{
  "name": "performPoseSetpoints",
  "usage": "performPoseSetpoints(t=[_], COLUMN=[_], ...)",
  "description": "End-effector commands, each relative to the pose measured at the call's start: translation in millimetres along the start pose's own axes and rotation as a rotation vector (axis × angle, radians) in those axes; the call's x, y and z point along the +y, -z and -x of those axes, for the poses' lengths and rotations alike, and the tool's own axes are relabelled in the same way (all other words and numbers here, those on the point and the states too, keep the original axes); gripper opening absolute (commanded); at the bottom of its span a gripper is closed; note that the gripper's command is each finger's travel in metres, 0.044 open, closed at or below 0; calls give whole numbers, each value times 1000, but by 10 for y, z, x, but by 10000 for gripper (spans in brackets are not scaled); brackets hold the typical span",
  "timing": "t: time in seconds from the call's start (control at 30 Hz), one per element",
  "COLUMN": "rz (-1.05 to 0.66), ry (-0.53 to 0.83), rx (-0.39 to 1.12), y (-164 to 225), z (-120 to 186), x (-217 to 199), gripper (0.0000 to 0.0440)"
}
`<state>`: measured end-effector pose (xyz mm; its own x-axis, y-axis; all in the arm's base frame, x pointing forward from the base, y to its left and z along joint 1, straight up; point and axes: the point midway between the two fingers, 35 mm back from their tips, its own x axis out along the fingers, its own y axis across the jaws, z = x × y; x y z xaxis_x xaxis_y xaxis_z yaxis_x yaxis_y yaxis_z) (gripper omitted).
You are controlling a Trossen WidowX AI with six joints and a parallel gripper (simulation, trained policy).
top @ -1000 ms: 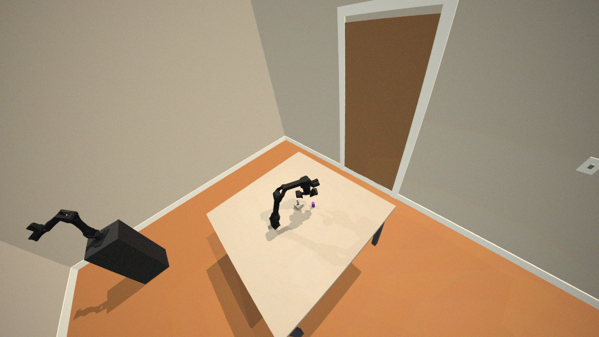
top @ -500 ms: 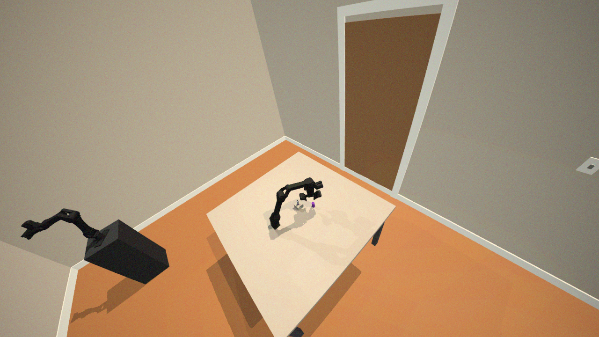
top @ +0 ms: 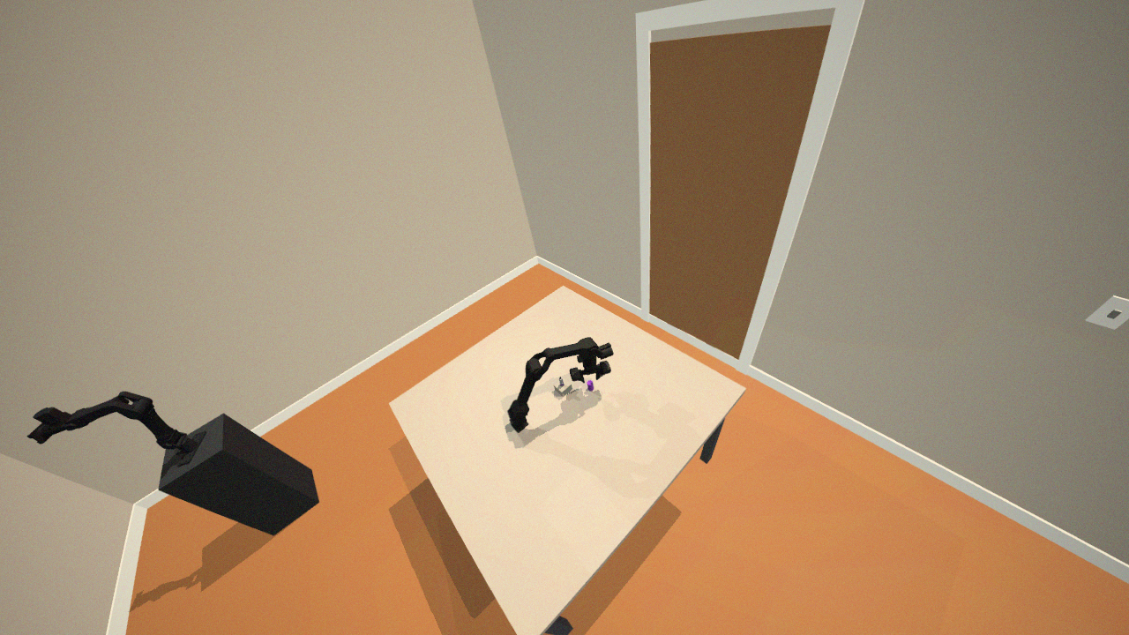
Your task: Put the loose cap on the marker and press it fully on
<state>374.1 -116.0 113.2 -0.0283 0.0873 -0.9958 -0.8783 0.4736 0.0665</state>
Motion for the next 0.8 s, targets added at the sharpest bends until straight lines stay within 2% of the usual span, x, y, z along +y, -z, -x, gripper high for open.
performPoseSetpoints(t=[0.0,0.47,0.53,0.67,0.77], rz=[18,107,118,137,154], ry=[-20,-65,-60,-44,-21], rx=[17,64,71,80,88], y=[12,22,23,12,-4], z=[-135,-511,-519,-448,-338], x=[-16,2,1,13,12], gripper=[292,248,215,110,93])
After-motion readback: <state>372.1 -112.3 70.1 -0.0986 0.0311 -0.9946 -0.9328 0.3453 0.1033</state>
